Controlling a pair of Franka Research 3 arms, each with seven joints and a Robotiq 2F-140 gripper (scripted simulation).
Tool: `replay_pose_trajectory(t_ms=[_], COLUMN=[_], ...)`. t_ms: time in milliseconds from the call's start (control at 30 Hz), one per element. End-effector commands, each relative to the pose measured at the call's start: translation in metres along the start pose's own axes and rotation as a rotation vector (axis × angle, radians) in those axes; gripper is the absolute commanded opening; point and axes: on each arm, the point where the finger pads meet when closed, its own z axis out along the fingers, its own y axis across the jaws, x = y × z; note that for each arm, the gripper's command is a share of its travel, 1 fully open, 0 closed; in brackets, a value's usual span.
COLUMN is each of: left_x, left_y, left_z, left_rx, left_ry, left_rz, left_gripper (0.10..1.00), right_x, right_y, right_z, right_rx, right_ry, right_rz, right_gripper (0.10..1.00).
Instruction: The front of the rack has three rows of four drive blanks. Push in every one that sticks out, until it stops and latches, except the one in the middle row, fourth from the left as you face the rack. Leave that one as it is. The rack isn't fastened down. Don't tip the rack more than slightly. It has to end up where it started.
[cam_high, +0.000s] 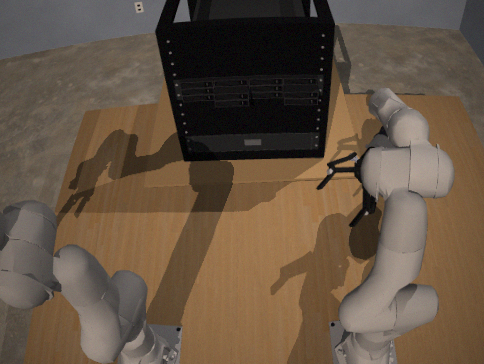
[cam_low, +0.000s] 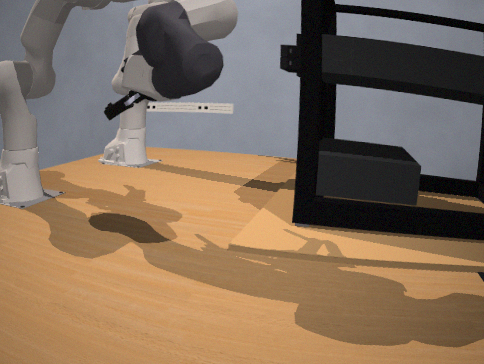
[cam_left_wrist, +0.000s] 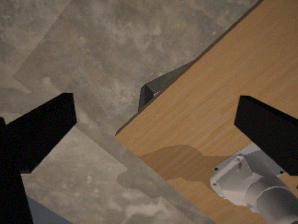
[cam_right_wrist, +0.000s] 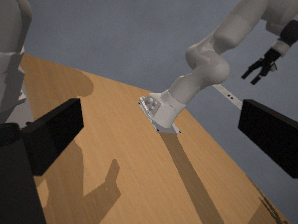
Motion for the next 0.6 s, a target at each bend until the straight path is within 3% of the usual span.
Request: replay_pose_trajectory(t_ms=[0,567], left_x=[-0.001,-0.001], left_y=[-0.001,-0.001], left_z=[-0.001,-0.001], left_rx=[0.003,0.003], left_ry=[0.002,0.002], left_rz=[0.002,0.002], left_gripper=[1.000,1.000], right_x=[-0.002,-0.004], right_y=[-0.006,-0.038], right_z=[0.002,0.014], right_rx=[0.030,0.195], right_ry=[-0.010,-0.018], right_rz=[-0.030,-0.088], right_gripper=[1.000,1.000])
